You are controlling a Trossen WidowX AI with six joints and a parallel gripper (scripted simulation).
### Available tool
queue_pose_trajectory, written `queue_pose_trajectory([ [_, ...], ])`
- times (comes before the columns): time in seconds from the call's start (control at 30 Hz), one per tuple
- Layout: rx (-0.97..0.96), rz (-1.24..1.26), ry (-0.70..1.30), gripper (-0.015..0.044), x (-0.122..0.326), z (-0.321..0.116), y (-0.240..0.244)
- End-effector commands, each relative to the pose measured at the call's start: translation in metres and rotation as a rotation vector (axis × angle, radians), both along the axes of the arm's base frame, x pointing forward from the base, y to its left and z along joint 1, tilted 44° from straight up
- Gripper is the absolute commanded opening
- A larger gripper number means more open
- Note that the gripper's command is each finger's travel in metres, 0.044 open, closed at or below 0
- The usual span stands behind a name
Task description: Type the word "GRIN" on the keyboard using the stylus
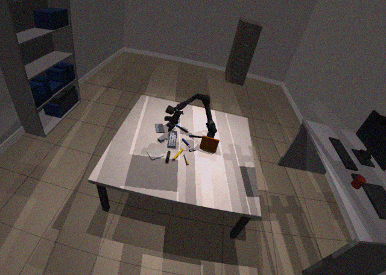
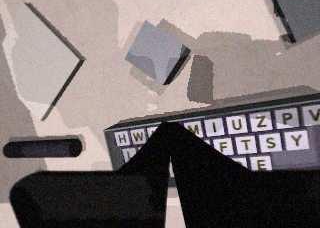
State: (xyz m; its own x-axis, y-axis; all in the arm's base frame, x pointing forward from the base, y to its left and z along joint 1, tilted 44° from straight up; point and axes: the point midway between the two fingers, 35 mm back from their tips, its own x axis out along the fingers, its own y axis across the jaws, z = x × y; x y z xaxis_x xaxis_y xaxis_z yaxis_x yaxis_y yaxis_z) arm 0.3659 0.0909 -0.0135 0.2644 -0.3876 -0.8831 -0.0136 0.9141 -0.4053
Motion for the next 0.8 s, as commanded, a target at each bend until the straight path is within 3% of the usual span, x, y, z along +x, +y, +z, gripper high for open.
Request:
queue_pose_trajectory([
  [0.0,-0.173,0.016,0.156,0.0000,-0.022,-0.043,0.004],
  [0.17,-0.370,0.058,0.301,0.0000,-0.048,-0.083,0.004],
  [0.53,-0.378,0.060,0.306,0.0000,-0.049,-0.085,0.004],
  [0.77,-0.382,0.059,0.307,0.0000,-0.032,-0.037,-0.046],
])
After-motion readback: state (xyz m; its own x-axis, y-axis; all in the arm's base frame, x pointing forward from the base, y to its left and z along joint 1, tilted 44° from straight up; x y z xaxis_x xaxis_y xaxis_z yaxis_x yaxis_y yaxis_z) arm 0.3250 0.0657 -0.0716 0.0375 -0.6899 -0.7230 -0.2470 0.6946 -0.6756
